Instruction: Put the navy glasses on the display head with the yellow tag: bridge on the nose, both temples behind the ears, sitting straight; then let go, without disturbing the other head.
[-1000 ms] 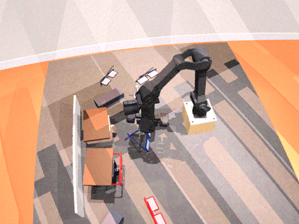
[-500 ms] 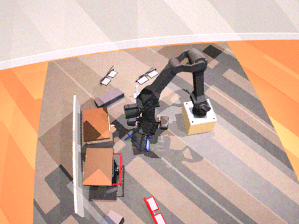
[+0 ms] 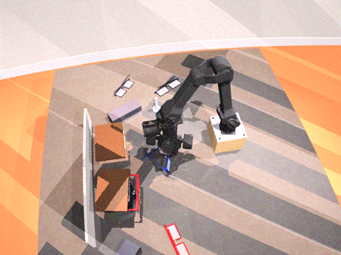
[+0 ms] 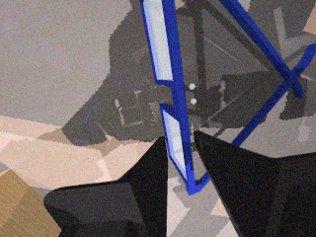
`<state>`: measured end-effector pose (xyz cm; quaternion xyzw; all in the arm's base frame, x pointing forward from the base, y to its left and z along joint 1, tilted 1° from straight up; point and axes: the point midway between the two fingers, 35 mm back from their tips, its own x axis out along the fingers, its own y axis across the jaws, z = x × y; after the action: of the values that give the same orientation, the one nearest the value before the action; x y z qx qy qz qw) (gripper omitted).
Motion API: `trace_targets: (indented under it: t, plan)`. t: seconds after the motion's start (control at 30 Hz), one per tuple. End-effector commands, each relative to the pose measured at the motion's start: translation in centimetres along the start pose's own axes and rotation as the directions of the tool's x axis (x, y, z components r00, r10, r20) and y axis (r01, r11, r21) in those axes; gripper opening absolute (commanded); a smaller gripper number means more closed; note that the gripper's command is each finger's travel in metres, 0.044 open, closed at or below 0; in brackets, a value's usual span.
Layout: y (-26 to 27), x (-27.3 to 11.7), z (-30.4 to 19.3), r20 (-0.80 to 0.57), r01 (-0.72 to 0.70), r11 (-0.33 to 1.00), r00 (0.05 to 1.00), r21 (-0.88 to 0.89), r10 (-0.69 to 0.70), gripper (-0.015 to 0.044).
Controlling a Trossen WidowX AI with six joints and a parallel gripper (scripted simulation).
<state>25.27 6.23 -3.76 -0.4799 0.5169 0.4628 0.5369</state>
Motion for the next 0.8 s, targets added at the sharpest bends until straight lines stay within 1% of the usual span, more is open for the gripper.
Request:
trace_targets:
  t: [0.0, 0.2, 0.77]
  plan:
    - [-0.21, 0.03, -0.07, -0.003, 0.003, 1.000, 1.000, -0.001, -0.003, 0.0120]
    - [-0.50, 0.03, -0.07, -0.004, 0.003, 1.000, 1.000, -0.001, -0.003, 0.0120]
    - [-0.13, 0.15, -0.10, -0.002, -0.004, 1.000, 1.000, 0.002, 0.004, 0.0007]
